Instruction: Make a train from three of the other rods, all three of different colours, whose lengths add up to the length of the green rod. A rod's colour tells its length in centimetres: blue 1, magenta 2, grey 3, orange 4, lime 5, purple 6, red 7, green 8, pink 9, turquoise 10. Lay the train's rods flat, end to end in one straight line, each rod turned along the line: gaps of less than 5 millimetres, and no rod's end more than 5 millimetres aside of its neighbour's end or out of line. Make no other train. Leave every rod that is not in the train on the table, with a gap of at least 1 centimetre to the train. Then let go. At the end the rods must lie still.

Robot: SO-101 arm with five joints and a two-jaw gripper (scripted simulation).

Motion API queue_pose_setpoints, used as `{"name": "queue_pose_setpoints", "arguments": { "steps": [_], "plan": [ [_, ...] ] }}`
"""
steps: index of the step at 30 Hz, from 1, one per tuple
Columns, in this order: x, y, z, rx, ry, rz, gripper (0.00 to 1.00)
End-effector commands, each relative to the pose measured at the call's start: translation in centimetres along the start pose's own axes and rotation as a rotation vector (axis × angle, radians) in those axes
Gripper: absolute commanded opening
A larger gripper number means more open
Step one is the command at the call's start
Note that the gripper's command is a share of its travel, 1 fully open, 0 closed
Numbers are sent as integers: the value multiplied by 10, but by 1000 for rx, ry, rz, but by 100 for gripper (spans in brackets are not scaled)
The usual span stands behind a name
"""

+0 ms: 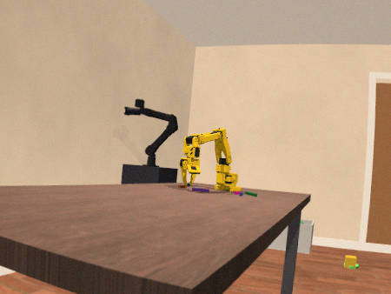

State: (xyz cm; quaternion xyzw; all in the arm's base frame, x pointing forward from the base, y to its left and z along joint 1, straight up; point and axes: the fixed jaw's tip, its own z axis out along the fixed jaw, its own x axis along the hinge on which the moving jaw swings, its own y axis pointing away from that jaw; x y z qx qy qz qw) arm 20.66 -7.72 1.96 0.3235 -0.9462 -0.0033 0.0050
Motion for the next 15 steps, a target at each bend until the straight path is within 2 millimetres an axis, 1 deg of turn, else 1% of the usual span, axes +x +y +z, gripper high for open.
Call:
{"name": "queue_pose_setpoints", "arguments": {
  "steps": [1, 8, 15],
  "plan": [
    [-7, -11, -25, 80, -50, 0, 0],
    [-6, -11, -36, 81, -49, 0, 0],
    [-5, -11, -39, 81, -49, 0, 0]
  ]
}}
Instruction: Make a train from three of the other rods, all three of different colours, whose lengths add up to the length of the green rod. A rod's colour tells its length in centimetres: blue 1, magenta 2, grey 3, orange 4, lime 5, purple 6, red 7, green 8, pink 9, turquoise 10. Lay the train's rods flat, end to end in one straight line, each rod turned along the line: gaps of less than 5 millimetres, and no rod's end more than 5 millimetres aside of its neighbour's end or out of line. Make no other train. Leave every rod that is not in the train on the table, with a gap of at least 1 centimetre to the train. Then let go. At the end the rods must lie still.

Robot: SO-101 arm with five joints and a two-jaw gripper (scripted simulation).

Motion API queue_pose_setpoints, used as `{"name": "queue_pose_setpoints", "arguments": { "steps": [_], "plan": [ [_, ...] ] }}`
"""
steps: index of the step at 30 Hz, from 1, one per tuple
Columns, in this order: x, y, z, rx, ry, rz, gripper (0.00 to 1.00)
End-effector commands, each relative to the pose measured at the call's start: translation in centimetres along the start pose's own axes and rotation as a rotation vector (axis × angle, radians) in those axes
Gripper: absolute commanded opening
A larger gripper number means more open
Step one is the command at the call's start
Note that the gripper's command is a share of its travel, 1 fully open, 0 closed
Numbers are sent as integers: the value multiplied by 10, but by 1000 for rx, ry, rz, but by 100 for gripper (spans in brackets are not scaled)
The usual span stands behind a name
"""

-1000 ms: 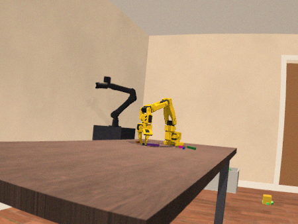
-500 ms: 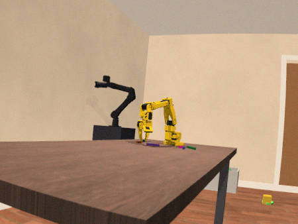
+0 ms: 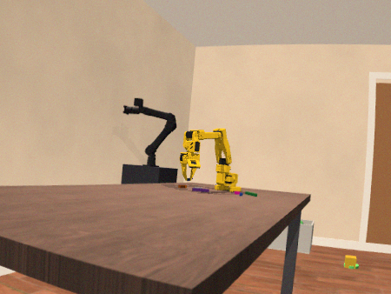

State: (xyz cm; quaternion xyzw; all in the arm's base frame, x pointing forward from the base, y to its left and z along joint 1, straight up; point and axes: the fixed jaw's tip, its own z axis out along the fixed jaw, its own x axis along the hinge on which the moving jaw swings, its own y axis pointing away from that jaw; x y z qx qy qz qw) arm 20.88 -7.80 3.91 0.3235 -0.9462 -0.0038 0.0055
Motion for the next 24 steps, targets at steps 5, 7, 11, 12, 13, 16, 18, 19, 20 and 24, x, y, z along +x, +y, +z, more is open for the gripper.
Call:
{"name": "queue_pose_setpoints", "arguments": {
  "steps": [5, 7, 11, 12, 13, 16, 18, 19, 20, 24],
  "plan": [
    [-6, -7, -19, 81, -51, 3, 0],
    [-9, -2, -20, 80, -53, 9, 0],
    [-18, 18, -21, 76, -59, 32, 0],
    [-20, 24, -21, 74, -61, 40, 0],
    [-23, 32, -21, 72, -63, 49, 0],
    [-28, 56, -19, 66, -70, 77, 0],
    [-28, 56, -19, 66, -70, 77, 0],
    [-29, 65, -18, 63, -72, 86, 0],
    [-30, 73, -17, 61, -74, 96, 0],
    [-28, 100, -12, 52, -80, 129, 0]
  ]
}}
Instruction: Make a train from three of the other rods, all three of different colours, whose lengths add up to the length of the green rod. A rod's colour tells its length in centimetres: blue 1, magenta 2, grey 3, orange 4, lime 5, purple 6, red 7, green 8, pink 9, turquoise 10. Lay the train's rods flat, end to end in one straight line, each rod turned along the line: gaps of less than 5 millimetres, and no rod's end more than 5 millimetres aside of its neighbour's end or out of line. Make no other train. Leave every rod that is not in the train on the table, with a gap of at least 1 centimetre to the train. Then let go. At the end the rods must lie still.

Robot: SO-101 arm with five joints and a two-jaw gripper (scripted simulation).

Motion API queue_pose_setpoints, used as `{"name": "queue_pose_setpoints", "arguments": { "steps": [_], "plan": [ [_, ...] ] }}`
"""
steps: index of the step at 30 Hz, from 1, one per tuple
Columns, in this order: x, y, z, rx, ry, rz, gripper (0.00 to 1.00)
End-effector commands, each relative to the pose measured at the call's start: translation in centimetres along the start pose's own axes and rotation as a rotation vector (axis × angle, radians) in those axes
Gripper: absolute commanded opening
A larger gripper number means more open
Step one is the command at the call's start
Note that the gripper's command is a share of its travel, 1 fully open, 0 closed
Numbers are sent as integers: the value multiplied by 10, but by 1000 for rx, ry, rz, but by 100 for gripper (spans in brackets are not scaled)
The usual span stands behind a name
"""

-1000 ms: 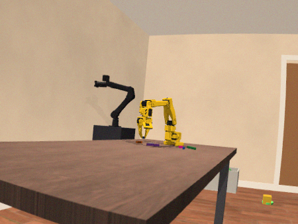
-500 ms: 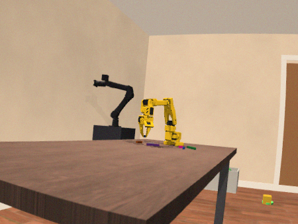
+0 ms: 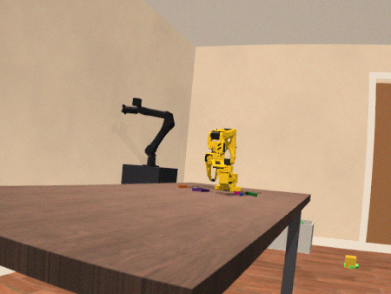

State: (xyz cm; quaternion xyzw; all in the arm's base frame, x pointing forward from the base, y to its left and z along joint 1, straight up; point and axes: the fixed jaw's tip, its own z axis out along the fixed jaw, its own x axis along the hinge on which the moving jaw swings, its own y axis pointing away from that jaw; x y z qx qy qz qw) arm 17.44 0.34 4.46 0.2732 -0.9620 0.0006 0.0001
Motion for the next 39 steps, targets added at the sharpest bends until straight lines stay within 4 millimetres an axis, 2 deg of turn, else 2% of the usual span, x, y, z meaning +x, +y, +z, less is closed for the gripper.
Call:
{"name": "queue_pose_setpoints", "arguments": {
  "steps": [1, 7, 39],
  "plan": [
    [-3, 20, -6, 35, -75, 30, 0],
    [2, 34, -2, 29, -77, 48, 0],
    [3, 34, 0, 23, -61, 49, 0]
  ]
}}
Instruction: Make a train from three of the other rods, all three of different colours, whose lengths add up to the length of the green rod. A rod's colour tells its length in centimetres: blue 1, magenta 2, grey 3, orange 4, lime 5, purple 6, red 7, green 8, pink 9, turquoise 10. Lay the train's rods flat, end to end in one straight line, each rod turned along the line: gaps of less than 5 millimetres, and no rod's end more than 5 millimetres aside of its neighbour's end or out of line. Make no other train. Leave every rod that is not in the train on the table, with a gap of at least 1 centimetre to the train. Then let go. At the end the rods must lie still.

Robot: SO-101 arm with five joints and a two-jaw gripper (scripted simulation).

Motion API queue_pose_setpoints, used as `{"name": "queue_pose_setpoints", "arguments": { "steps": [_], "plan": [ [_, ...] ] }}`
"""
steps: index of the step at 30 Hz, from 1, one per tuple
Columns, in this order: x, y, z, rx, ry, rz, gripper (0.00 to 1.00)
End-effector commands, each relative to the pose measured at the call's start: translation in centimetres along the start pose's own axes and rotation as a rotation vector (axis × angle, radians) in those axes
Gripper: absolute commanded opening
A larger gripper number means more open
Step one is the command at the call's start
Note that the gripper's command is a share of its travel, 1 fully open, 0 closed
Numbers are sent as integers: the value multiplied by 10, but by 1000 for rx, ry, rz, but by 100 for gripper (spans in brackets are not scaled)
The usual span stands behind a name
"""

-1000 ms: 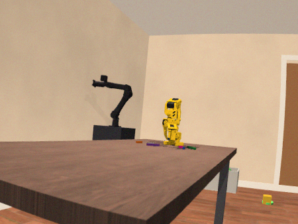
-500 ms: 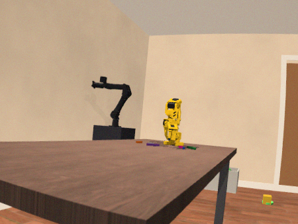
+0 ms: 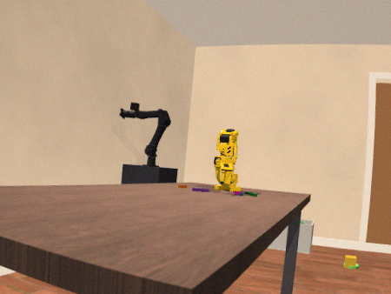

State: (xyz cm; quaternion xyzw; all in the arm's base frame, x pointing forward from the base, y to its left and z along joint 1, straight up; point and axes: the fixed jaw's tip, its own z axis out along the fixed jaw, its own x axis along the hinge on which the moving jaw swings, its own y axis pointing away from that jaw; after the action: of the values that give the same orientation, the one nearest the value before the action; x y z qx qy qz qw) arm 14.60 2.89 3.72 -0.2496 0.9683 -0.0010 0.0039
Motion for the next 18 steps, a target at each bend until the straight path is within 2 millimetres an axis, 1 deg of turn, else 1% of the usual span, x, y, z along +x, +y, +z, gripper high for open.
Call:
{"name": "queue_pose_setpoints", "arguments": {
  "steps": [1, 11, 18],
  "plan": [
    [-8, -2, -7, 19, -54, 0, 0],
    [-8, -2, -7, 19, -54, 0, 0],
    [-9, -2, -1, 19, -54, 0, 0]
  ]
}}
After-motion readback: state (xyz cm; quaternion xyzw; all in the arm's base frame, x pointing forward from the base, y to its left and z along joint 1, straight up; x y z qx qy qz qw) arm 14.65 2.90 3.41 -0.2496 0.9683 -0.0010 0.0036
